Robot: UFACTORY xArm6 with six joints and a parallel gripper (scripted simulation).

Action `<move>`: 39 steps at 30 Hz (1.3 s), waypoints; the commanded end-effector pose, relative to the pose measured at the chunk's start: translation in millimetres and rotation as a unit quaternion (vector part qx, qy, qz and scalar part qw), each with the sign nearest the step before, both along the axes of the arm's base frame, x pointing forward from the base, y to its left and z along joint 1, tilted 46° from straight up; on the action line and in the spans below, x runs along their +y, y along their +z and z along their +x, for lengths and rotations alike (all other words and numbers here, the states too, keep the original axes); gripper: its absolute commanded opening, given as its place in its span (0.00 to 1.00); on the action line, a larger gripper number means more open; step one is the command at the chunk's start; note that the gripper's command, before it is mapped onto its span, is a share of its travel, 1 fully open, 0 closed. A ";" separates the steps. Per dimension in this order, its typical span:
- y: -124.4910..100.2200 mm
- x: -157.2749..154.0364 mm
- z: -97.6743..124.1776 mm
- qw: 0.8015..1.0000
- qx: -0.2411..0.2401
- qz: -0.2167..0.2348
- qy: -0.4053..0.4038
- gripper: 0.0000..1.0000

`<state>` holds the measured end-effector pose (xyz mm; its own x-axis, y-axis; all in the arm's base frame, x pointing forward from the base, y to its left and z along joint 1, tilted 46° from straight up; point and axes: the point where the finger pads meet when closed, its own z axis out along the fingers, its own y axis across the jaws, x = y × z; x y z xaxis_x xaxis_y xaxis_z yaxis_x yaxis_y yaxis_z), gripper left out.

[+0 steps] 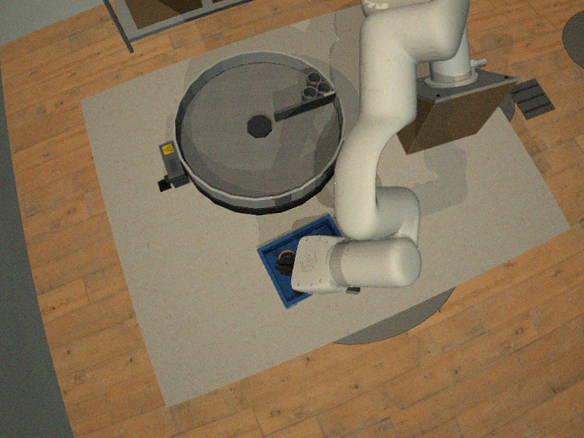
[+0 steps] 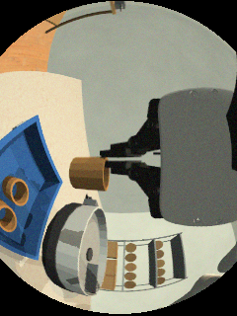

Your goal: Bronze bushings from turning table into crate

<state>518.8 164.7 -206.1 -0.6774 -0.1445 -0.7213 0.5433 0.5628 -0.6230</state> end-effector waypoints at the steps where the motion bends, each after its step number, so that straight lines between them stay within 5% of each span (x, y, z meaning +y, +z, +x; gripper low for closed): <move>1: 1.6 2.2 1.4 1.000 -0.002 0.002 0.001 0.00; 20: -44.5 -45.0 -2.1 1.000 -0.002 0.002 0.001 0.00; 39: -46.8 -47.4 -2.3 1.000 -0.002 0.002 0.001 0.00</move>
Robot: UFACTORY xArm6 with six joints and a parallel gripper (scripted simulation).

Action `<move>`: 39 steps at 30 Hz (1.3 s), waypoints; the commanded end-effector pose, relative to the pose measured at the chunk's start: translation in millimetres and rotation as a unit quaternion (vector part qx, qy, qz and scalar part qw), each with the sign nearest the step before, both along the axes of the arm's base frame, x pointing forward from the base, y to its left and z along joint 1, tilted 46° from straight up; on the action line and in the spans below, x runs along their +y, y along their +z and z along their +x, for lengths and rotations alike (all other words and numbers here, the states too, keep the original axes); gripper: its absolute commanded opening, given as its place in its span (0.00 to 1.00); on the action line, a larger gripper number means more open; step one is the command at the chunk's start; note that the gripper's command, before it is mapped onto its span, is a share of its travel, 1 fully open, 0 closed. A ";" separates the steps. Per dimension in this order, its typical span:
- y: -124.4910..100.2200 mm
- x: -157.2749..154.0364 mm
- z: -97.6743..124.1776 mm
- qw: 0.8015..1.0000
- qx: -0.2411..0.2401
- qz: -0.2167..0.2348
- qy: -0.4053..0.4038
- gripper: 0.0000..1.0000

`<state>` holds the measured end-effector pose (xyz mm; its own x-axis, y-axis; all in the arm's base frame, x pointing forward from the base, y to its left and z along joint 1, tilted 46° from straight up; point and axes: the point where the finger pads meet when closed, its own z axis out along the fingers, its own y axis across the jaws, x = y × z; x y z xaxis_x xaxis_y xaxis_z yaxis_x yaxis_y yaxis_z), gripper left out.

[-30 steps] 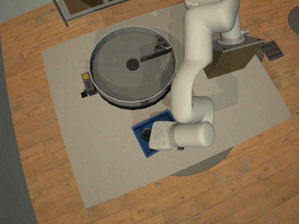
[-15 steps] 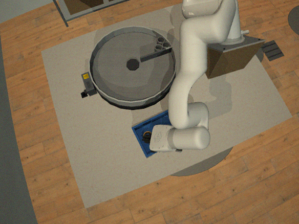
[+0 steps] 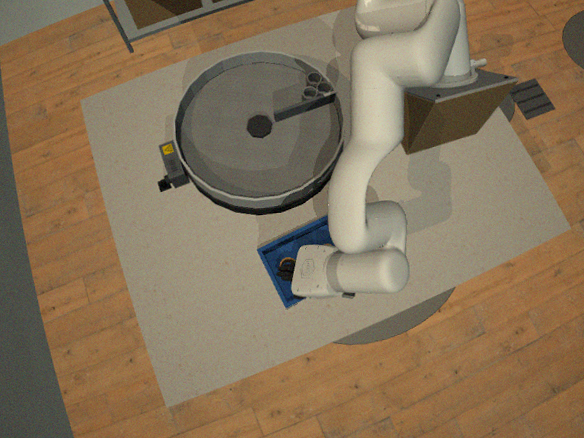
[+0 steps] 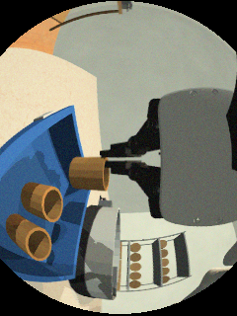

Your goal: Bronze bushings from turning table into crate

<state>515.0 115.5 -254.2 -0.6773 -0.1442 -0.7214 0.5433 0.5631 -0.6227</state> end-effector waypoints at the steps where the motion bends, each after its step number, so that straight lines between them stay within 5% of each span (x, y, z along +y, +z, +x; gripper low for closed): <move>1: 1.0 1.6 1.5 1.000 -0.002 0.001 0.001 0.00; 39: -28.1 -28.2 -0.7 1.000 -0.002 0.001 0.001 0.00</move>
